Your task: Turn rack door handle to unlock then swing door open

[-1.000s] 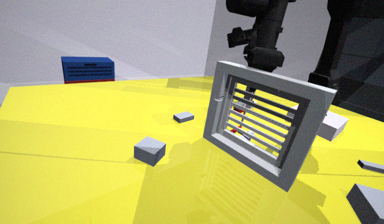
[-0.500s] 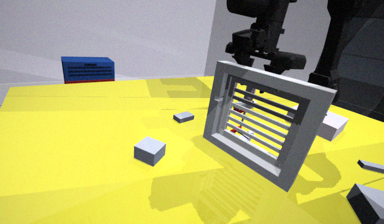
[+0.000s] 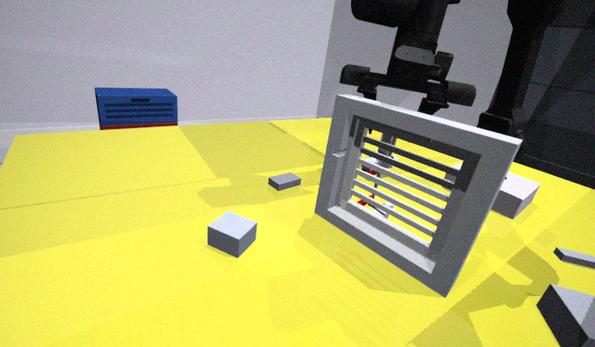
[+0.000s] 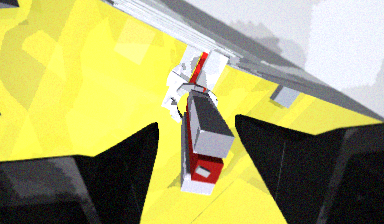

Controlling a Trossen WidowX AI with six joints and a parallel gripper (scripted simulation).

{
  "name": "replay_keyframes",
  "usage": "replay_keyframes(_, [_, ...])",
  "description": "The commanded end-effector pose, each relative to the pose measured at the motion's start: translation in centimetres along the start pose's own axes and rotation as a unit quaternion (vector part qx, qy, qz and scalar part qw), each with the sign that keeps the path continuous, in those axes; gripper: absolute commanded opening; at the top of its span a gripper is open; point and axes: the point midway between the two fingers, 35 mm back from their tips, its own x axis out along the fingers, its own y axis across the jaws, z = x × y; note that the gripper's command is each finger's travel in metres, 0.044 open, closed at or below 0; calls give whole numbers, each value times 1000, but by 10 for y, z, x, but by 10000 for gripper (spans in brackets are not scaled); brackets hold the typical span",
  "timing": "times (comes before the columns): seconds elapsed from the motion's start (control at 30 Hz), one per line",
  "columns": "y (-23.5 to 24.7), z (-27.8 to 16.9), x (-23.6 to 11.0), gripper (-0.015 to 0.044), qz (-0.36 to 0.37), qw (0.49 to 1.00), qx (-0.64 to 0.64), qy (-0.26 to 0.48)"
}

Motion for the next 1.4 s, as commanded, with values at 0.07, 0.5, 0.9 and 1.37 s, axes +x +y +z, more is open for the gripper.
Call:
replay_keyframes(0.07, [0, 1, 0, 290, 0, 991, -130, -2])
replay_keyframes(0.5, [0, 1, 0, 290, -1, 899, -437, -2])
replay_keyframes(0.9, [0, 1, 0, 290, -1, 818, -576, -2])
replay_keyframes(1.37, [0, 1, 0, 230, -1, 818, -576, -2])
